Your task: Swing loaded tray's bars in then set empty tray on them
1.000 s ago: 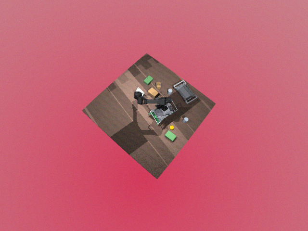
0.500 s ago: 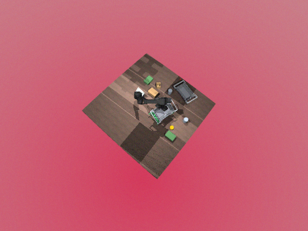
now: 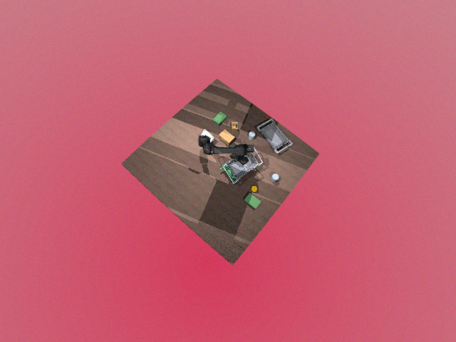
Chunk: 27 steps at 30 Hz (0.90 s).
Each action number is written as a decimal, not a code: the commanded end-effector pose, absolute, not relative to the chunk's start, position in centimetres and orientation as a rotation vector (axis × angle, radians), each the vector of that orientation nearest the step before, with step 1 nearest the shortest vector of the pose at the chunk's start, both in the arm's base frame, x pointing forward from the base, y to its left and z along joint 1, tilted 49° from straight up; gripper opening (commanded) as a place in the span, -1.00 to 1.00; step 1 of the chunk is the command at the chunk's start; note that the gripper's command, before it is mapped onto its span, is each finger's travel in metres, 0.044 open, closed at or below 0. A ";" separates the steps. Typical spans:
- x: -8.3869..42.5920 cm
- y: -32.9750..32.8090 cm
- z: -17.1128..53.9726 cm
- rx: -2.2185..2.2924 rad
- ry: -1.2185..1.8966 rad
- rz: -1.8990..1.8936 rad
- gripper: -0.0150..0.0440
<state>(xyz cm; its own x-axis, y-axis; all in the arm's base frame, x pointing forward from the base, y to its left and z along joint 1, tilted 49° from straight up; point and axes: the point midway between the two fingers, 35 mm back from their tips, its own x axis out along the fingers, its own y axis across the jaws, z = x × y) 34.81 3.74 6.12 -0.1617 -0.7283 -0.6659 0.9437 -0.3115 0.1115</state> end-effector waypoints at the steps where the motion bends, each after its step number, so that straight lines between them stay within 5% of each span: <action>1: 34.9 3.9 6.0 0.759 0.393 -1.733 -0.49; 27: 34.4 1.0 3.3 0.760 0.392 -1.734 -0.49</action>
